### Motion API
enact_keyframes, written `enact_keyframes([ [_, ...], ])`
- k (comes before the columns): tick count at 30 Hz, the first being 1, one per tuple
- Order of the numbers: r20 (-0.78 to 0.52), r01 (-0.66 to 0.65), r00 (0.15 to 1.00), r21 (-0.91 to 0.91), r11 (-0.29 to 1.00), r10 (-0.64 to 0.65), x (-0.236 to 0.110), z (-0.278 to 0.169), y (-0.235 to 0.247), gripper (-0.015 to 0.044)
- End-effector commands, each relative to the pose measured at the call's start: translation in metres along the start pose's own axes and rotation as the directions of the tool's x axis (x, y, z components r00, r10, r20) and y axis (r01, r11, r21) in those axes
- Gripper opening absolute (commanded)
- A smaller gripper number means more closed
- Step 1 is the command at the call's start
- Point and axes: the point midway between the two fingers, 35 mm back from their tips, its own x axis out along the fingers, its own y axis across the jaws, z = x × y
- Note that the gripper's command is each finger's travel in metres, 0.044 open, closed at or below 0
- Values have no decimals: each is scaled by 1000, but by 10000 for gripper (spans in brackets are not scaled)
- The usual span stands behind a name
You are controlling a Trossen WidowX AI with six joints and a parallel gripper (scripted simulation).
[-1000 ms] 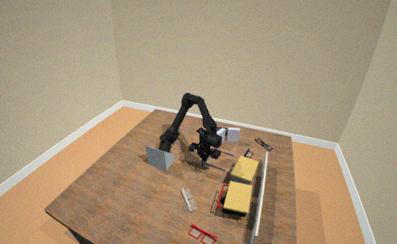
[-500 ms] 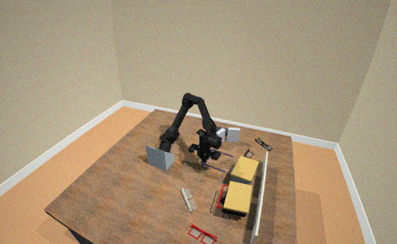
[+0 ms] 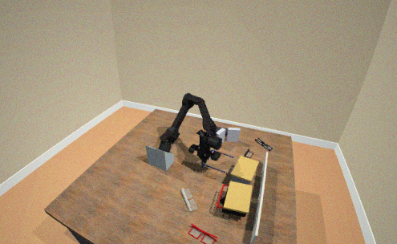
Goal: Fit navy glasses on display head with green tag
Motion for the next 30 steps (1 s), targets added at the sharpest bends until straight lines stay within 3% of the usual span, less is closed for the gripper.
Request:
enact_keyframes([
  [1, 4, 5, 1000, 2, 1000, -5, 1, 0, -8, 0],
  [30, 4, 14, 1000, 0, 1000, -14, 2, 0, -39, 0],
])
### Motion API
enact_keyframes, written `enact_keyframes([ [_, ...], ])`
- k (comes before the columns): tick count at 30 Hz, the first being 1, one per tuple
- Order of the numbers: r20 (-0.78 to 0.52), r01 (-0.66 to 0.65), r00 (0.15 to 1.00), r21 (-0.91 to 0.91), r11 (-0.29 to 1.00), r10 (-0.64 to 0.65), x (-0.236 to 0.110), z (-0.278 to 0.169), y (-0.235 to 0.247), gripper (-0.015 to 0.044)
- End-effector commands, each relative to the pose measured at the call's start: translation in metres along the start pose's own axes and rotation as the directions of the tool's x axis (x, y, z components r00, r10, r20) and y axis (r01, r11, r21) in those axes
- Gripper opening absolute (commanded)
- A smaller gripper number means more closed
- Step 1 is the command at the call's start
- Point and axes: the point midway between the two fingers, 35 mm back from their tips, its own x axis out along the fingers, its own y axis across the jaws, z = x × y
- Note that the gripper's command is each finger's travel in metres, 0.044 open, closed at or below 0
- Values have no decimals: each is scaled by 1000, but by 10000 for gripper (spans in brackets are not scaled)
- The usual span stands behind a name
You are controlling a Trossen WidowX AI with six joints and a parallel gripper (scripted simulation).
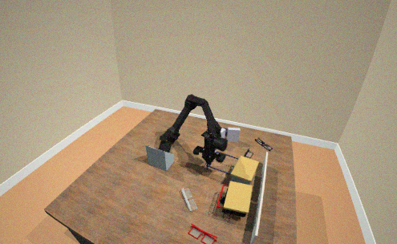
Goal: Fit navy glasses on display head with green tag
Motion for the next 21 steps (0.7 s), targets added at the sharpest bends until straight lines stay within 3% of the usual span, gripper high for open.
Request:
enact_keyframes([
  [1, 4, 1, 1000, 4, 1000, -1, 0, 0, -8, 0],
  [21, 4, 1, 1000, 3, 1000, -1, 1, 0, -31, 0],
])
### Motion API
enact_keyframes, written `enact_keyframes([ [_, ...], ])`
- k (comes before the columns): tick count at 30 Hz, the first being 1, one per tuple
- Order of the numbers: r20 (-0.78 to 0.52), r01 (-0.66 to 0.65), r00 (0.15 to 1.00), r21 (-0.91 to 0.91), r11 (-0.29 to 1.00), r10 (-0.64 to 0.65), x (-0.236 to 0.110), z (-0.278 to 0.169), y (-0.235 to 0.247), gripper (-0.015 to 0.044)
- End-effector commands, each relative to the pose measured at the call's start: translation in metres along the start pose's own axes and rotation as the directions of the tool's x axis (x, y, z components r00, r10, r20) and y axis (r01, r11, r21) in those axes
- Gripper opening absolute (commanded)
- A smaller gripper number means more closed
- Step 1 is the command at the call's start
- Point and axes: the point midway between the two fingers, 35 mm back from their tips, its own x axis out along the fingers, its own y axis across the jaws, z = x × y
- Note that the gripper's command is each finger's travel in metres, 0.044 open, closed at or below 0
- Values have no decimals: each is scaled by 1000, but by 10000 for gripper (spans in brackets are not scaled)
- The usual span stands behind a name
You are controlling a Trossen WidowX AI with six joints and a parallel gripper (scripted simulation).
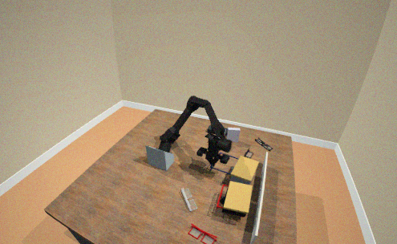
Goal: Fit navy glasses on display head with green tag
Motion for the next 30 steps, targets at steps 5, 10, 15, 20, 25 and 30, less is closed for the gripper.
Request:
enact_keyframes([
  [5, 4, 1, 1000, 3, 1000, -1, 1, 0, -13, 0],
  [10, 4, 1, 1000, 3, 1000, -1, 1, 0, -19, 0],
  [15, 4, 1, 1000, 3, 1000, -1, 2, 0, -24, 0],
  [20, 4, 1, 1000, 3, 1000, -1, 3, 0, -30, 0],
  [25, 4, 2, 1000, 3, 1000, -2, 3, 0, -36, 0],
  [30, 4, 2, 1000, 2, 1000, -2, 3, 0, -42, 0],
])
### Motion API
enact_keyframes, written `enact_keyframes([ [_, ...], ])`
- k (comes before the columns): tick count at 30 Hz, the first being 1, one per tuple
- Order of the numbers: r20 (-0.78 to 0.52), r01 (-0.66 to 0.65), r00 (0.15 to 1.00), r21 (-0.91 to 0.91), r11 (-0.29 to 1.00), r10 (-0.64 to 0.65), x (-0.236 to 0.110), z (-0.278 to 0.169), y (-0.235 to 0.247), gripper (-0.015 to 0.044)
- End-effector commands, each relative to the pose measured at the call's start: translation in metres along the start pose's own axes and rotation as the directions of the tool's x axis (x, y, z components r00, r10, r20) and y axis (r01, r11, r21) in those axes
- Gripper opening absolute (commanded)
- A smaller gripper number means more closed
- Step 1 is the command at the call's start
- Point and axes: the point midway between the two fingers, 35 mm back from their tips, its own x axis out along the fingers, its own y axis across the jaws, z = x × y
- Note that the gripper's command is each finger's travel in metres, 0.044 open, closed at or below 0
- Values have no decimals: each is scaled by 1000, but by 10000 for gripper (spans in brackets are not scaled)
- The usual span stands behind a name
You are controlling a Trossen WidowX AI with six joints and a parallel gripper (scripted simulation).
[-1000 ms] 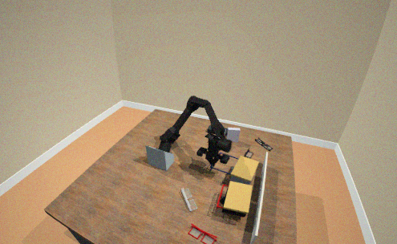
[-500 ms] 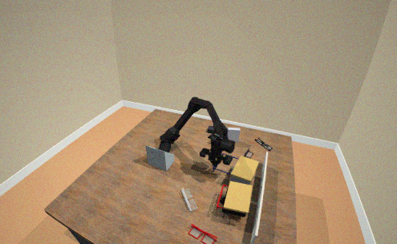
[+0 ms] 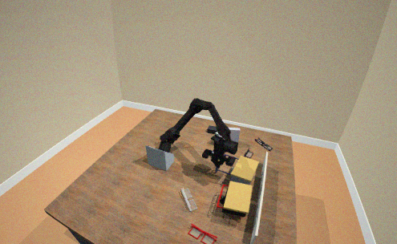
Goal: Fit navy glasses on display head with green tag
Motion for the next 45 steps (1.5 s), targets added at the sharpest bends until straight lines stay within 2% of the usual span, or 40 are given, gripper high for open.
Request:
enact_keyframes([
  [1, 4, 2, 1000, 1, 1000, -2, 1, 0, -8, 0],
  [45, 4, 4, 1000, -1, 1000, -4, 2, 1, -59, 0],
])
